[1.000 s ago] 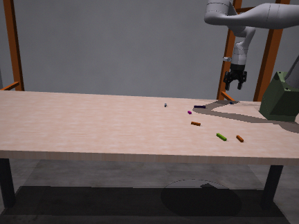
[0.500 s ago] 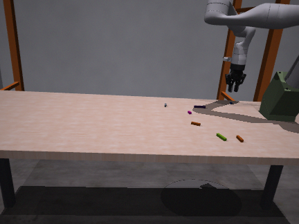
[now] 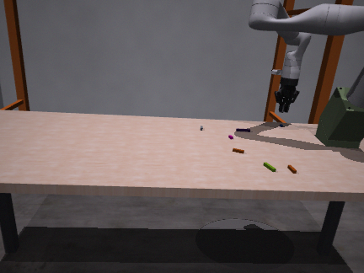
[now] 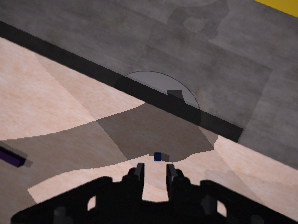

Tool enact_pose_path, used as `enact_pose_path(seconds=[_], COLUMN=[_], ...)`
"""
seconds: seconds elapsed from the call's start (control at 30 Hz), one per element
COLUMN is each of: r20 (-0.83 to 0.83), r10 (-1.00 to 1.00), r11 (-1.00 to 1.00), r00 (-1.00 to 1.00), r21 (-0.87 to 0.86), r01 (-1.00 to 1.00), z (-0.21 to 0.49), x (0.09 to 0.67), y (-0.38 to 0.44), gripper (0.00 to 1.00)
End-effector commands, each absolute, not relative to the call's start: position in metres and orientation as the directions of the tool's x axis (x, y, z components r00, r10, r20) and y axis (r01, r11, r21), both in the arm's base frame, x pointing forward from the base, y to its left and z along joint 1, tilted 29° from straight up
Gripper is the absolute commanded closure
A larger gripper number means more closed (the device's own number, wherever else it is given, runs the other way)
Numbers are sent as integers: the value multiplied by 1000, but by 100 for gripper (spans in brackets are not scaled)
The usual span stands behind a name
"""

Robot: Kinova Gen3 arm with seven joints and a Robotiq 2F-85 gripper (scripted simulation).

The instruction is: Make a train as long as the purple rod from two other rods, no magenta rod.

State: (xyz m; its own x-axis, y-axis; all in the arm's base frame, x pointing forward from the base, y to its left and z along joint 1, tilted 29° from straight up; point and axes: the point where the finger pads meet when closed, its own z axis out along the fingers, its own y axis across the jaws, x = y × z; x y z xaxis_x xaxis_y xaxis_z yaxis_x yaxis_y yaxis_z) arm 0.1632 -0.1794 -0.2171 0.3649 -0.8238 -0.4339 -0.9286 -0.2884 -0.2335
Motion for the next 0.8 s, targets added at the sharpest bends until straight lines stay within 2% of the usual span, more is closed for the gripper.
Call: enact_pose_path(seconds=[0.0,0.77], r20=[-431,-429], r10=[-824,-824], r11=[-293,-296], r00=[368,371], r21=[-231,-233], r01=[-928,-926], z=[-217,-221], x=[160,161], y=[-181,-179], gripper=[76,76])
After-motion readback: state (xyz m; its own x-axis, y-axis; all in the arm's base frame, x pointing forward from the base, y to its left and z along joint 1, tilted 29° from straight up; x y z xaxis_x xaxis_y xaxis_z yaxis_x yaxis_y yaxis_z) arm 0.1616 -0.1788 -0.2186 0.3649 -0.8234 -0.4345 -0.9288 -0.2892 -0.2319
